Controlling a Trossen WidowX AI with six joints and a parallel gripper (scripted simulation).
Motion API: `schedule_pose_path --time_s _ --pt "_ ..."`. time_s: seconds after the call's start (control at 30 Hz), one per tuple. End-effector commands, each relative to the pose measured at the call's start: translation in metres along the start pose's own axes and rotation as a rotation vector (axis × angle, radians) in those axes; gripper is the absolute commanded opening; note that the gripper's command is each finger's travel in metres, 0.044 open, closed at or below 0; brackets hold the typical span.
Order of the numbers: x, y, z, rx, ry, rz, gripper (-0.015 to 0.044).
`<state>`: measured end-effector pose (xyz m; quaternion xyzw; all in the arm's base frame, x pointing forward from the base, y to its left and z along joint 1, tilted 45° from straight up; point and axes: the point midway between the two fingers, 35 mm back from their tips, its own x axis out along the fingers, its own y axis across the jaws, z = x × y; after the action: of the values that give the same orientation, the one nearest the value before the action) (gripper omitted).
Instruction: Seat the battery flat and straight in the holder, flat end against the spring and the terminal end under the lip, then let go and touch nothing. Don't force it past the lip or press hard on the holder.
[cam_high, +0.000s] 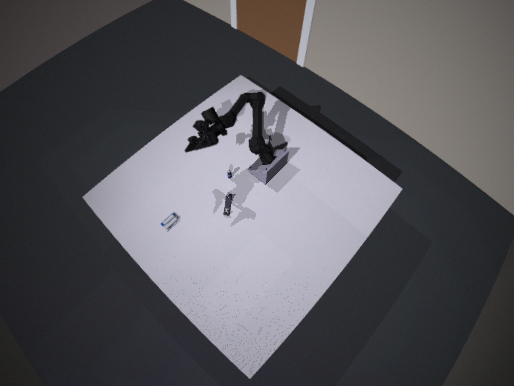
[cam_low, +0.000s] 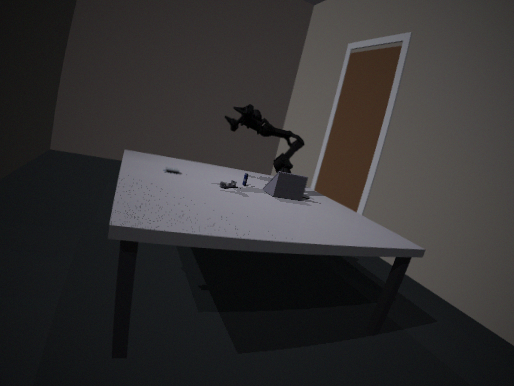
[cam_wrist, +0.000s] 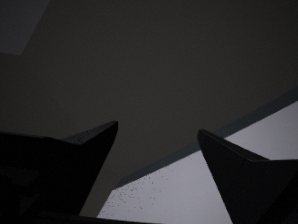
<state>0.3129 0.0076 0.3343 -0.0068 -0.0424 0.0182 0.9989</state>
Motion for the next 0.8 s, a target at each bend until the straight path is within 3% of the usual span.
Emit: schedule_pose_path --time_s 0.0,0.2,0.47,0.67,0.77 --pt "0.001 0.000 -0.004 0.013 0.019 -0.005 0.0374" --pt "0.004 -0.012 -0.123 0.323 0.565 -0.270 0.0216" --pt "-0.059 -0.031 -0.208 0.389 1.019 -0.766 0.0006" --pt "-0.120 -0.053 -0.213 0.172 1.185 -1.213 0.0000" --pt "-0.129 -0.057 -0.207 0.099 1.191 -1.293 0.0000"
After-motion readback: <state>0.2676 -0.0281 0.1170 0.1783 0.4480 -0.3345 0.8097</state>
